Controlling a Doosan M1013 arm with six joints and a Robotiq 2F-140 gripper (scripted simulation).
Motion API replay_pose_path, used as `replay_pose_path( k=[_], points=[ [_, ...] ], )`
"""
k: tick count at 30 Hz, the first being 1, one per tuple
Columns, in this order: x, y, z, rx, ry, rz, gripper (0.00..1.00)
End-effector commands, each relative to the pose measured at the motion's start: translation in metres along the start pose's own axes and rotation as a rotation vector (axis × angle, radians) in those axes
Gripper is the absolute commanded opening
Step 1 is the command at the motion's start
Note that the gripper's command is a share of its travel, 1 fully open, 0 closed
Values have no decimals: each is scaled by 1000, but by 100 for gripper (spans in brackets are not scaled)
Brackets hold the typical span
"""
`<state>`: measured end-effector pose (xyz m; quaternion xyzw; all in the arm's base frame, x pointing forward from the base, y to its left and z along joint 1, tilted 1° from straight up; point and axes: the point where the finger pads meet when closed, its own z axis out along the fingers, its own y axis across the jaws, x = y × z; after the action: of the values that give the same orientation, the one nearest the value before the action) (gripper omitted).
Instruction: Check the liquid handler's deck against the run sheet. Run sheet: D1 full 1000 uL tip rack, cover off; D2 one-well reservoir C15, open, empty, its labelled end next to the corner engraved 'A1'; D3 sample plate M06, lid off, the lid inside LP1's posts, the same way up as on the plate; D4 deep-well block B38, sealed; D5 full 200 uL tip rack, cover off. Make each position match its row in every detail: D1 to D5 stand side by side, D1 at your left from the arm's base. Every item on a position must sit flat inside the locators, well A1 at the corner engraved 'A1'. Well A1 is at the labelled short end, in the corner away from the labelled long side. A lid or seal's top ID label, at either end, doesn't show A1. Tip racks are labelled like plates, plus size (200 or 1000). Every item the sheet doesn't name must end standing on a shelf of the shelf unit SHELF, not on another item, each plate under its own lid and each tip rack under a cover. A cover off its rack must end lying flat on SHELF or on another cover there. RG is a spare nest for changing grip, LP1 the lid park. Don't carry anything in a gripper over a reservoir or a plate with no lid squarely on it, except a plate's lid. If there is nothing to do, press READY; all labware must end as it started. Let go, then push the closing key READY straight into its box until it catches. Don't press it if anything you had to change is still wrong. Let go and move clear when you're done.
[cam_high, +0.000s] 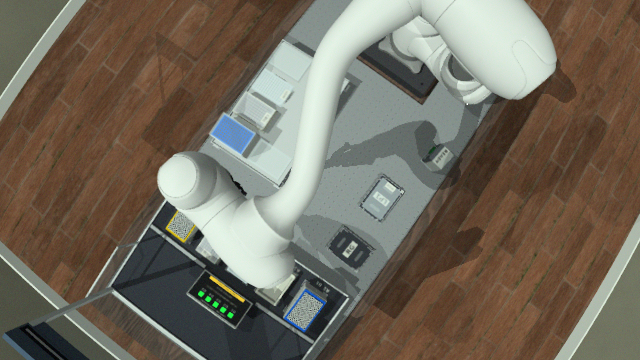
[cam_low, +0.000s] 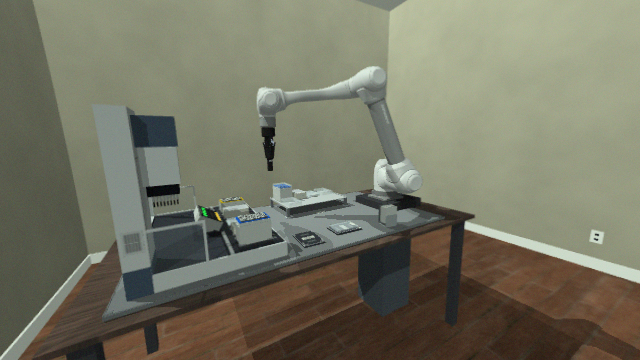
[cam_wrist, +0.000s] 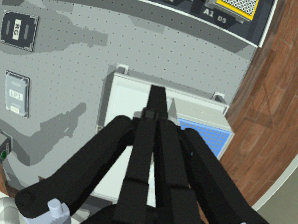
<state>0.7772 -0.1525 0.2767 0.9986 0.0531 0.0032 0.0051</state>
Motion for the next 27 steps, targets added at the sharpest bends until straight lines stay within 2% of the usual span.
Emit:
replay_pose_path(
  k=[1, 27],
  points=[
    [4, 0, -1, 1, 1, -62, 10],
    [4, 0, -1, 1, 1, -502, 10]
  ],
)
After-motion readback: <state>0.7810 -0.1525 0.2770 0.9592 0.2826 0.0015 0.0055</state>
